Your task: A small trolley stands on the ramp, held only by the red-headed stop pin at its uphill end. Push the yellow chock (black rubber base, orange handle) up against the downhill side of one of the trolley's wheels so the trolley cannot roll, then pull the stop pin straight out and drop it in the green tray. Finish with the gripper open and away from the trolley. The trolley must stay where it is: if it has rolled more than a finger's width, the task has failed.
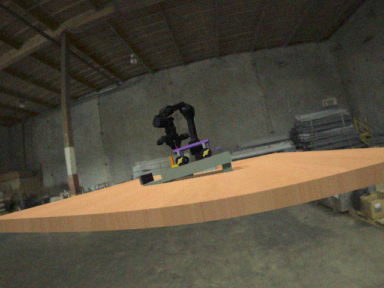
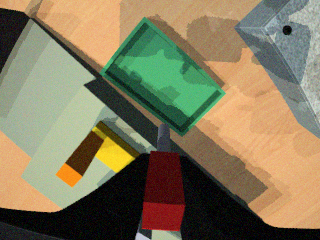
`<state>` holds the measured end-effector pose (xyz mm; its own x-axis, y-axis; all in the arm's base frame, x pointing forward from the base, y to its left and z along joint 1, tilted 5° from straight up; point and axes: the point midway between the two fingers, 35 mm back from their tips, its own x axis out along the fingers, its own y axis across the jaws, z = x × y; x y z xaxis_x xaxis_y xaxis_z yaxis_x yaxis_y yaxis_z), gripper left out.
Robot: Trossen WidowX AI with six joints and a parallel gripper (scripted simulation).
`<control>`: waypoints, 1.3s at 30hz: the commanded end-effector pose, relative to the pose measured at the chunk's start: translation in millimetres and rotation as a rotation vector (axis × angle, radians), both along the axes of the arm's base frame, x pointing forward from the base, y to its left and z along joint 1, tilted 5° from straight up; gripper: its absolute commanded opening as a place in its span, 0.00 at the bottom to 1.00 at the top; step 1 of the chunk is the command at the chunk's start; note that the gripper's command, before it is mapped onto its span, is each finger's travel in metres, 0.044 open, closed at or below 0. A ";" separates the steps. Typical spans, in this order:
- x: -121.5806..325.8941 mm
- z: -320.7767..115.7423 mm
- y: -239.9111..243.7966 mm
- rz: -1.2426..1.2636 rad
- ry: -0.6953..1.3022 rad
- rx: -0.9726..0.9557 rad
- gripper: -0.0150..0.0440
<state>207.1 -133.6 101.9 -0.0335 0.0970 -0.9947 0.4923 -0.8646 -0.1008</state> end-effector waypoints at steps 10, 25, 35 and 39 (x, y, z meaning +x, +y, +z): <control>-0.4 -0.1 2.8 -0.360 0.040 -0.085 0.25; -1.1 -1.2 4.2 -0.586 0.048 -0.138 0.25; -15.5 -18.8 6.3 -0.630 0.056 -0.147 0.25; -15.7 -24.7 5.1 -0.627 0.048 -0.201 0.25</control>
<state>193.3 -129.1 81.5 -0.0671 -0.0468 -0.9966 -0.1126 -0.9922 0.0542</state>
